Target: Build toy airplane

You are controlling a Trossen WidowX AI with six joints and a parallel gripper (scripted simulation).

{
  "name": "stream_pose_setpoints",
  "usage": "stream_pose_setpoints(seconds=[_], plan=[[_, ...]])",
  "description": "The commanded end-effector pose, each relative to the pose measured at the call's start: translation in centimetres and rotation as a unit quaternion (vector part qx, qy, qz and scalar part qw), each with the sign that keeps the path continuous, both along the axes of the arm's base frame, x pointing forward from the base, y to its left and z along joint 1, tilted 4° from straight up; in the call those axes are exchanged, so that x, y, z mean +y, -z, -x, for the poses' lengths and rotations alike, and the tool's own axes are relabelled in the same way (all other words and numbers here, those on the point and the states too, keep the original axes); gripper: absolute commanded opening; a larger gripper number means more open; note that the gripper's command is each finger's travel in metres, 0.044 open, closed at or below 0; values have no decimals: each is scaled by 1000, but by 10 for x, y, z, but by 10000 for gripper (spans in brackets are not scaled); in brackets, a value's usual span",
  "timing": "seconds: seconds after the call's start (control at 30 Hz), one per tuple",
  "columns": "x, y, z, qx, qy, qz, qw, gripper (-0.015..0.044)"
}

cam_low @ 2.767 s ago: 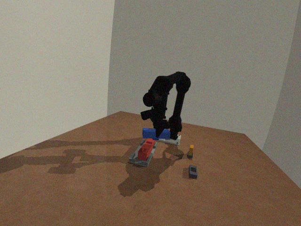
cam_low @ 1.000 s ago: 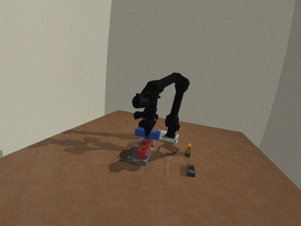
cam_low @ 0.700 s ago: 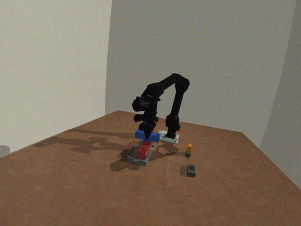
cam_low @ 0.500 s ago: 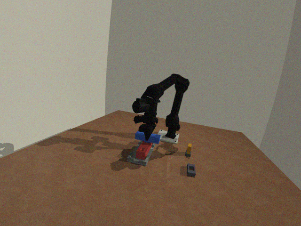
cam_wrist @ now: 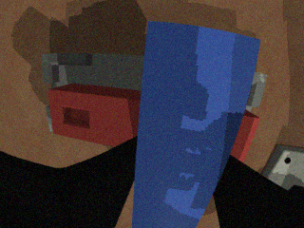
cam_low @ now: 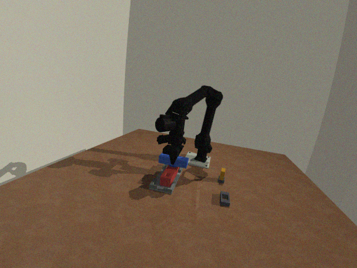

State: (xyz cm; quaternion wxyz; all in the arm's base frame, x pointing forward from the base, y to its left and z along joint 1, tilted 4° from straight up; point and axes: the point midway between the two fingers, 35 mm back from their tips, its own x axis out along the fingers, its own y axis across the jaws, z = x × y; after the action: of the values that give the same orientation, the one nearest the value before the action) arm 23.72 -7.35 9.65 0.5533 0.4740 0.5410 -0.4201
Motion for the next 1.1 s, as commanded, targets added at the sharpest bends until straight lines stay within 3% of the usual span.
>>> stream_pose_setpoints(seconds=[0.0,0.3,0.53,0.77,0.93,1.07], plan=[[0,0,0,0,0,0,1000,214],[0,0,0,0,0,0,1000,440],[0,-2,0,0,0,0,1000,440],[-5,-78,4,-2,2,-1,1000,440],[-6,-86,3,-2,2,-2,1000,440],[-6,-85,2,-8,-119,6,993,440]])
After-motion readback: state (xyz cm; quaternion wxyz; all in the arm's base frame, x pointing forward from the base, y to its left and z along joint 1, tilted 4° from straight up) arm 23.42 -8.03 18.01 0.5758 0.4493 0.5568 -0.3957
